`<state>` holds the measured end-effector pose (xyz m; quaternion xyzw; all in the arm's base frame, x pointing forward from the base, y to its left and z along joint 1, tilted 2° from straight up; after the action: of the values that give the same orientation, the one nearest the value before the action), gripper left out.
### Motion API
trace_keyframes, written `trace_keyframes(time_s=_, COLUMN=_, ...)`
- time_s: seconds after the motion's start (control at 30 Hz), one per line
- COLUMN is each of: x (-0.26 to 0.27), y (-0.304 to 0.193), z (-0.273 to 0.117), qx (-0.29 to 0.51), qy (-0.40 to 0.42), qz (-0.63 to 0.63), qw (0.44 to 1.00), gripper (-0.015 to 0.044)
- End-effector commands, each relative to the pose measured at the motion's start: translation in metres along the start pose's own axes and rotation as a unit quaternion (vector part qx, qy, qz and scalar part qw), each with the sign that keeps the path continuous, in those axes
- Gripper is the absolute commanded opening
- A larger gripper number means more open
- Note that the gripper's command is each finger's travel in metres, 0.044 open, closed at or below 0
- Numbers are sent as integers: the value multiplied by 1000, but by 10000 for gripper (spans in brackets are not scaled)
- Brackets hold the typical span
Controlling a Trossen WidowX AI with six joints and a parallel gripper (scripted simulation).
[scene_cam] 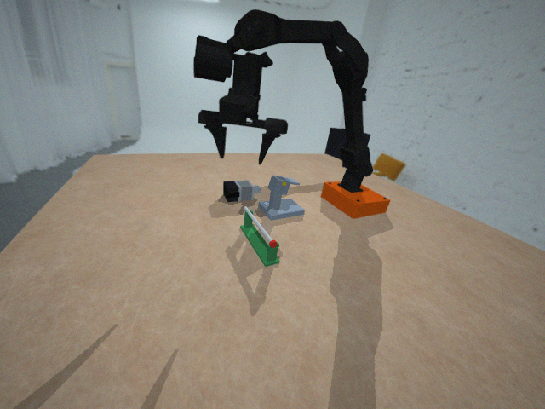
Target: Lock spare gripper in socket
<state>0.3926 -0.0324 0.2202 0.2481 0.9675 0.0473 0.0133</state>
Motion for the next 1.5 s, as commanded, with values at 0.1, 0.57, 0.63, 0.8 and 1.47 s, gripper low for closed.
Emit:
trace_keyframes(time_s=0.1, x=-17, y=-97, z=8, qx=36, qy=-13, qz=375, qw=926, gripper=440)
trace_keyframes(time_s=0.57, x=-12, y=-107, z=11, qx=42, qy=-16, qz=445, qw=894, gripper=440)
trace_keyframes(time_s=0.63, x=-13, y=-107, z=16, qx=42, qy=-16, qz=445, qw=894, gripper=440)
trace_keyframes(time_s=0.8, x=-14, y=-110, z=44, qx=42, qy=-16, qz=445, qw=894, gripper=440)
trace_keyframes(time_s=1.47, x=-15, y=-116, z=97, qx=42, qy=-16, qz=445, qw=894, gripper=440)
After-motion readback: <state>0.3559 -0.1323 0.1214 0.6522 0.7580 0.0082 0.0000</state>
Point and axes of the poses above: the point midway between the two fingers, 35 mm back from their tips, its own z axis out along the fingers, its own x axis across the jaws, y = z × x, the point moved 9 cm from there along -z, back along the fingers, and after that the axes turned 13 degrees about -z, right-handed, at the moved point
